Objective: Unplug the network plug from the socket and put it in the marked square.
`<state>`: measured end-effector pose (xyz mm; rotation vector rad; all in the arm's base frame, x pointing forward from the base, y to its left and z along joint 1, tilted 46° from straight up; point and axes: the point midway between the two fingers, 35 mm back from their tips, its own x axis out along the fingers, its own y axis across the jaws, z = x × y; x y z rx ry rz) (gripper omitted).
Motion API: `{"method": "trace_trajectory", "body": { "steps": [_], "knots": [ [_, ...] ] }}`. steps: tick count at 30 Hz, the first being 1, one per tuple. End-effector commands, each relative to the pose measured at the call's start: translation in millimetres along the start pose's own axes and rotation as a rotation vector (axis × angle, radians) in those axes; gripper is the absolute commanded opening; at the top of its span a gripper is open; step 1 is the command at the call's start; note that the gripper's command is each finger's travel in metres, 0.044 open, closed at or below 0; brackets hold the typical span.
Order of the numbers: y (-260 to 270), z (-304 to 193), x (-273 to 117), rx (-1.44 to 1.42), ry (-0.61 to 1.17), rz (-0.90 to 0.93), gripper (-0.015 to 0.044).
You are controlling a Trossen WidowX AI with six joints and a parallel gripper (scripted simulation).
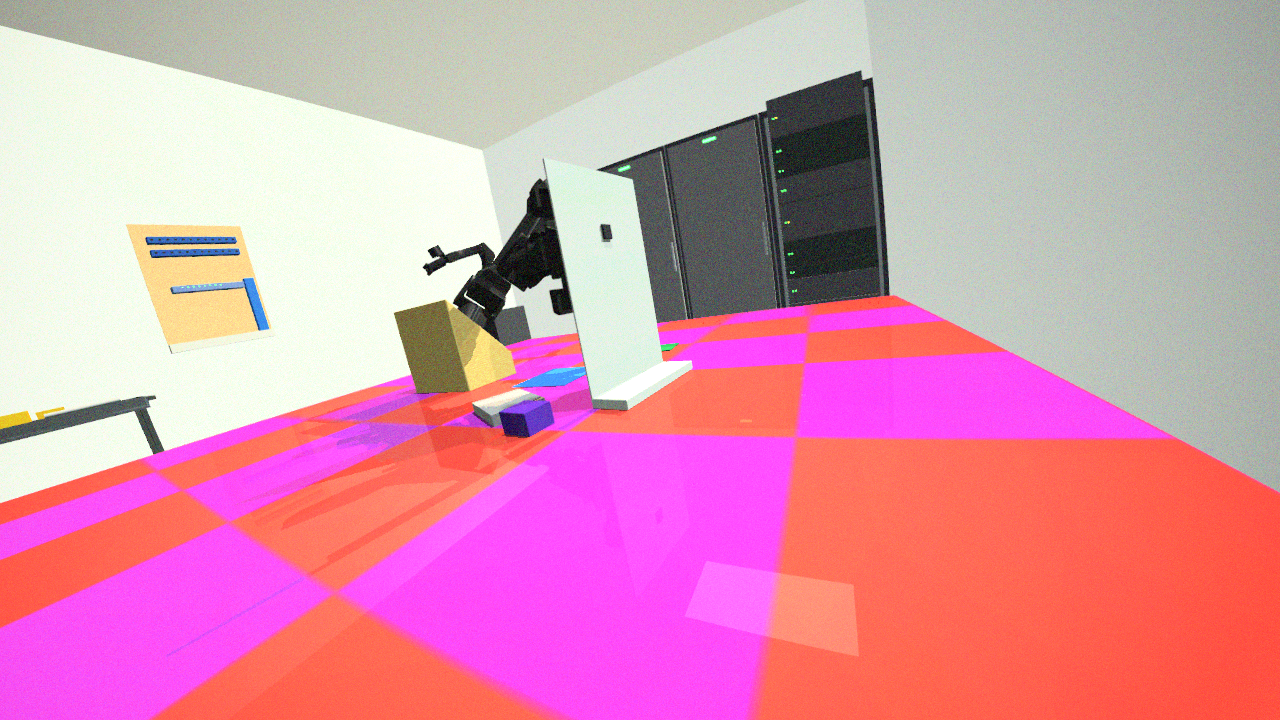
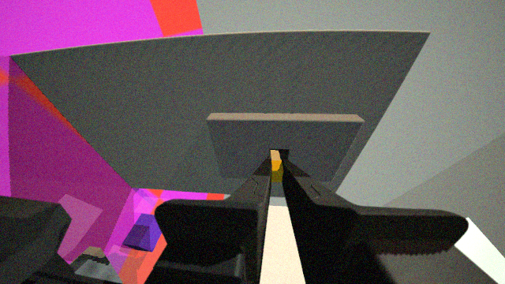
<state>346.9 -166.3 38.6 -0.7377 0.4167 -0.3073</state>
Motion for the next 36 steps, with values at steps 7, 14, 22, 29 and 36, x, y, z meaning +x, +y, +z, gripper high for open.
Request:
{"method": "trace_trajectory", "body": {
  "steps": [7, 14, 22, 29, 36],
  "knots": [
    [1, -3, -8, 0.005, 0.002, 0.002, 0.0],
    [1, -4, -12, 0.005, 0.002, 0.003, 0.0],
    [1, -5, -17, 0.005, 0.003, 0.003, 0.0],
    [1, -7, -21, 0.005, 0.003, 0.003, 0.0],
    [1, -8, -25, 0.004, 0.003, 0.003, 0.0]
  ]
}}
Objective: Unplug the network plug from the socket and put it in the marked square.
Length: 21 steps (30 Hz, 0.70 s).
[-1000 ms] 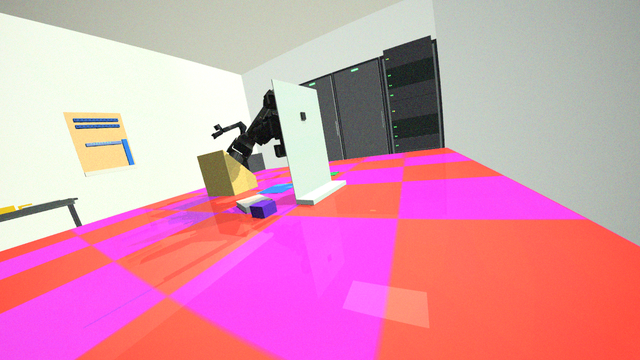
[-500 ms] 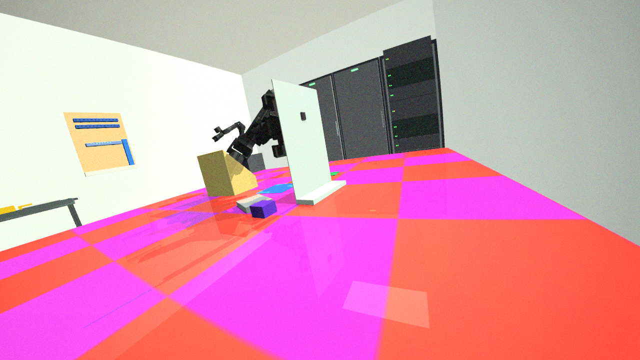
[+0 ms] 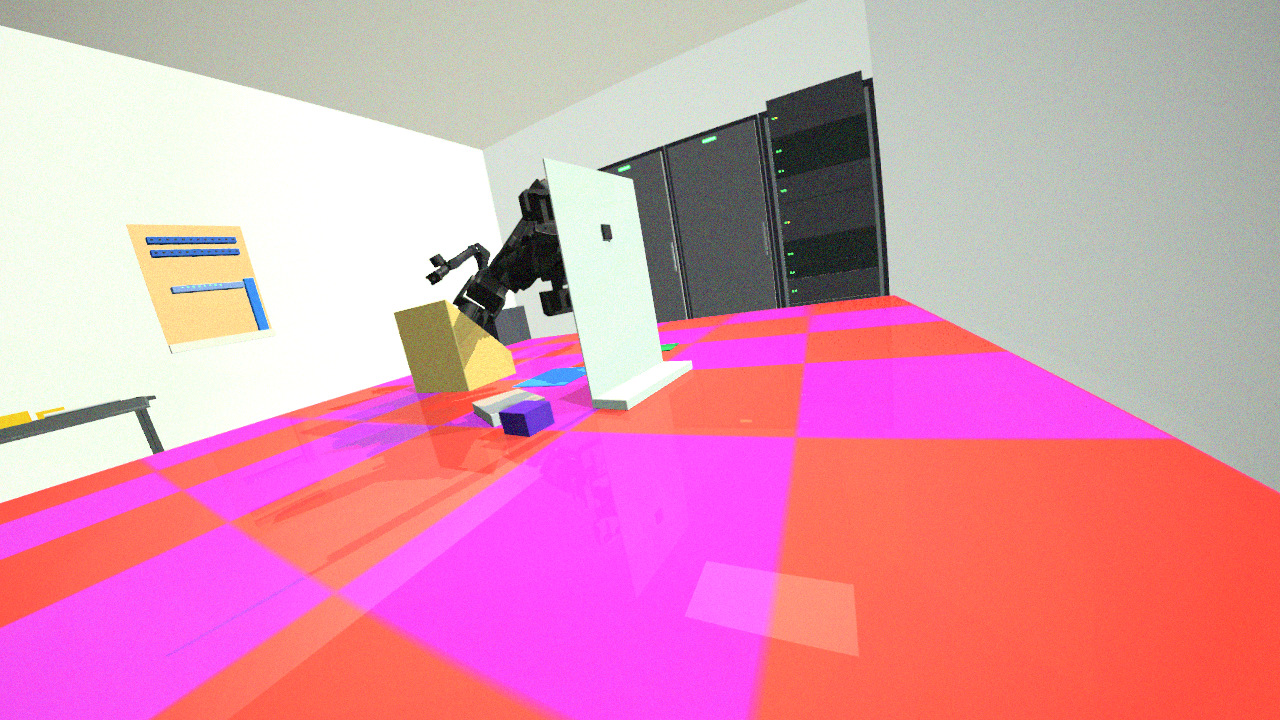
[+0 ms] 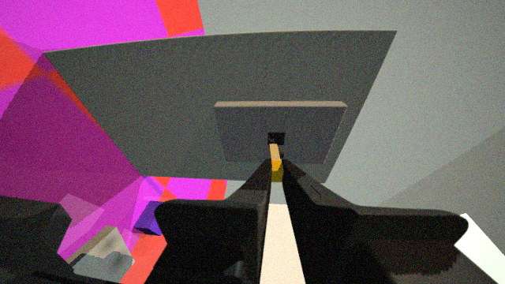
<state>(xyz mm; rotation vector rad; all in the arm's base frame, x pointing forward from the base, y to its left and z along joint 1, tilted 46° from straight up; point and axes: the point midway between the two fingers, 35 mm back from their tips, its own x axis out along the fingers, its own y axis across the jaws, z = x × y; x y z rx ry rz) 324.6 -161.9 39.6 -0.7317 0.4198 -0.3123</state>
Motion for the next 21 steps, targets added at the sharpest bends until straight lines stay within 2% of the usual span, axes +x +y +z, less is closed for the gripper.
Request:
{"method": "trace_trajectory", "body": {
  "steps": [1, 21],
  "knots": [
    [1, -1, -4, -0.002, -0.002, 0.005, 0.0],
    [1, -5, -16, -0.002, -0.001, 0.006, 0.0]
  ]
}}
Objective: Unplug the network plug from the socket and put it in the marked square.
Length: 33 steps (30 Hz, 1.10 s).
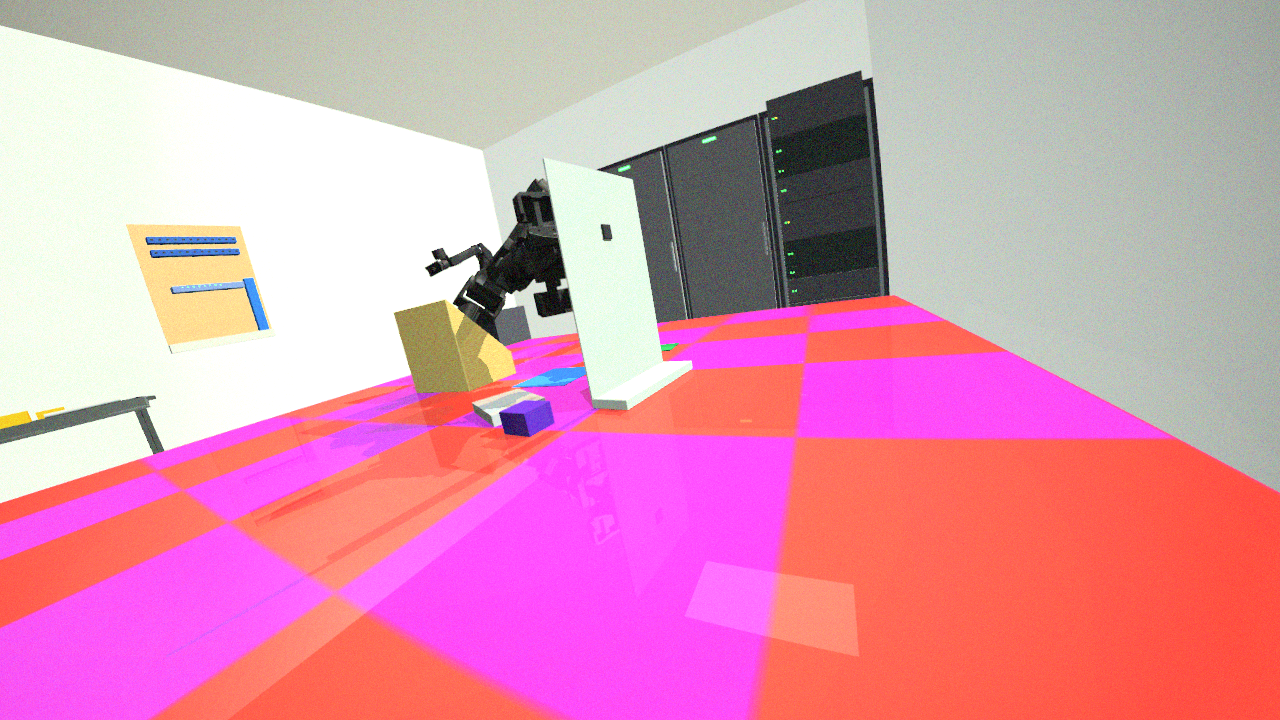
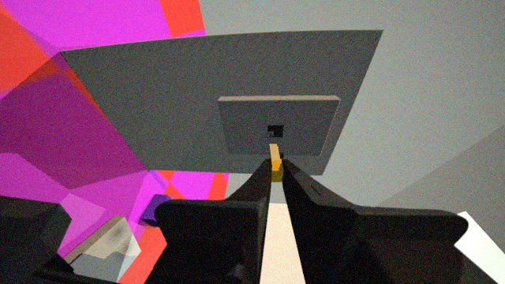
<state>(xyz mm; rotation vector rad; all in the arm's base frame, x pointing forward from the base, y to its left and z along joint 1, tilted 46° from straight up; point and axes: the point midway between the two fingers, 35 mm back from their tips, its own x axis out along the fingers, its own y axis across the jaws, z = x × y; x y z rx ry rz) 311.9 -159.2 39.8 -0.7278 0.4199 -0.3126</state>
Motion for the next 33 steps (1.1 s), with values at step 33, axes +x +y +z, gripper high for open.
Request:
{"method": "trace_trajectory", "body": {
  "steps": [33],
  "knots": [
    [1, -8, -23, -0.006, -0.001, 0.006, 0.0]
  ]
}}
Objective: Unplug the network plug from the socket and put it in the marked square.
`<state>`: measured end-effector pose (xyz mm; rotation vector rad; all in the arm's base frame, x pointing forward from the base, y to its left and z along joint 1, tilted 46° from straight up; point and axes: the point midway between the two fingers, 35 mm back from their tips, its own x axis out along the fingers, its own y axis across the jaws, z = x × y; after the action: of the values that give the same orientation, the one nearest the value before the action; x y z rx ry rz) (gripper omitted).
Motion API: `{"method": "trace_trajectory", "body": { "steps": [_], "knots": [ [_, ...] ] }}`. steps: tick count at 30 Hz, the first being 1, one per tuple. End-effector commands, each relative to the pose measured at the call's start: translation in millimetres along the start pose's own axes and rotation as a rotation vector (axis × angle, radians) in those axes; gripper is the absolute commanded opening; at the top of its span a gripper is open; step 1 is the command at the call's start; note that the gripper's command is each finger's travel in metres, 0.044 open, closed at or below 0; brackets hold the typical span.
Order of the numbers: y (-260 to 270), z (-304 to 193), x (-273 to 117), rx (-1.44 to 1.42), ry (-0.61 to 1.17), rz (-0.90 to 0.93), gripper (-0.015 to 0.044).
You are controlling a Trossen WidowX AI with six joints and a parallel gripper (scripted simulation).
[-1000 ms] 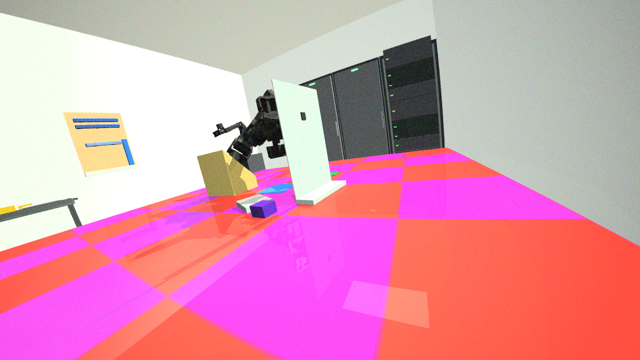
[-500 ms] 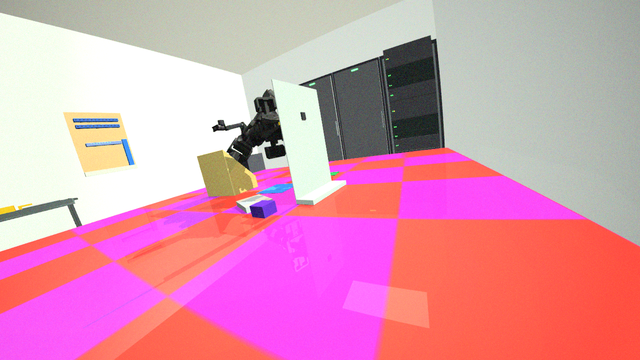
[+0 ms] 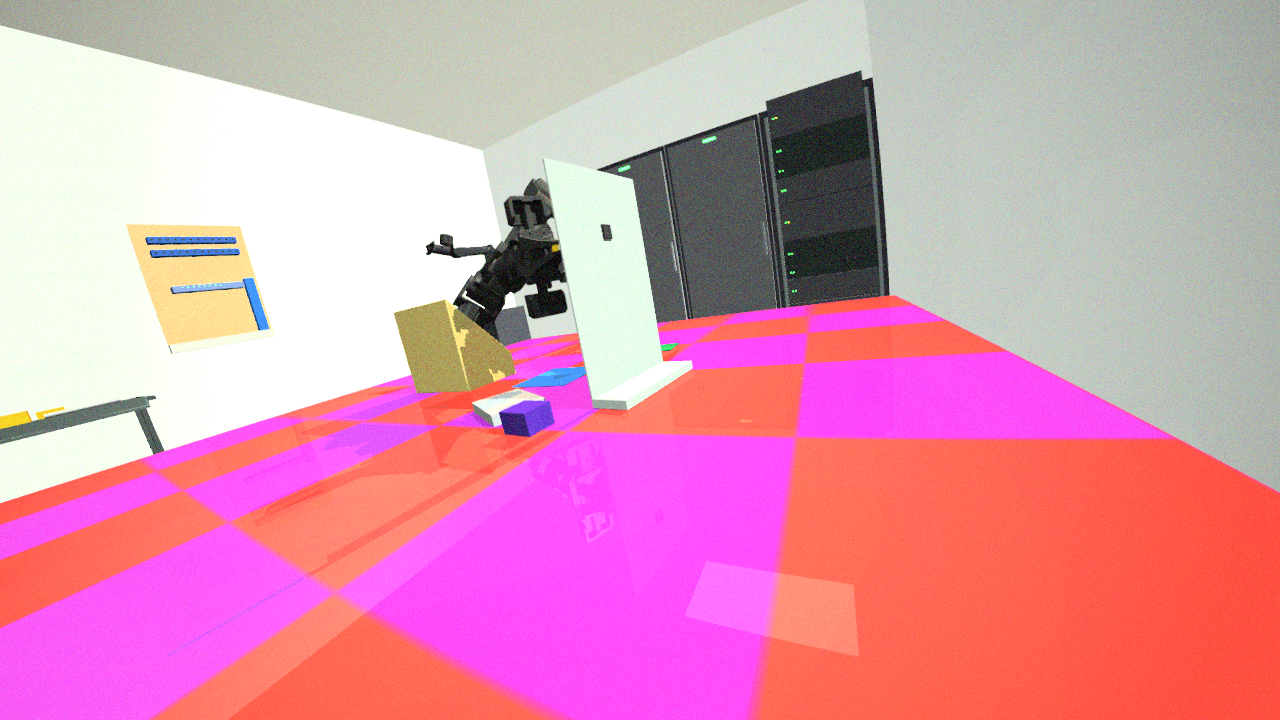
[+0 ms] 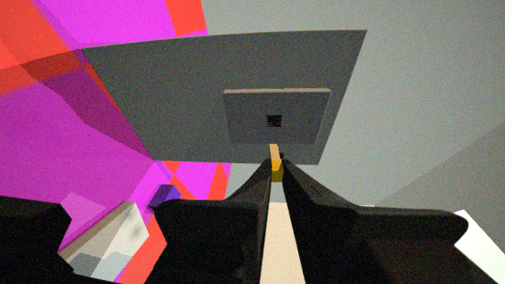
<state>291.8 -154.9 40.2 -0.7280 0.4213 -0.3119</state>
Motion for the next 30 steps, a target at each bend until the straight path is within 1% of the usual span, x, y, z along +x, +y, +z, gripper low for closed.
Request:
{"method": "trace_trajectory", "body": {
  "steps": [1, 8, 30],
  "knots": [
    [1, -1, -4, -0.005, -0.002, 0.005, 0.0],
    [-2, -1, -3, -0.001, 0.0, 0.001, 0.0],
    [-38, -3, -13, -0.006, 0.001, 0.004, 0.0]
  ]
}}
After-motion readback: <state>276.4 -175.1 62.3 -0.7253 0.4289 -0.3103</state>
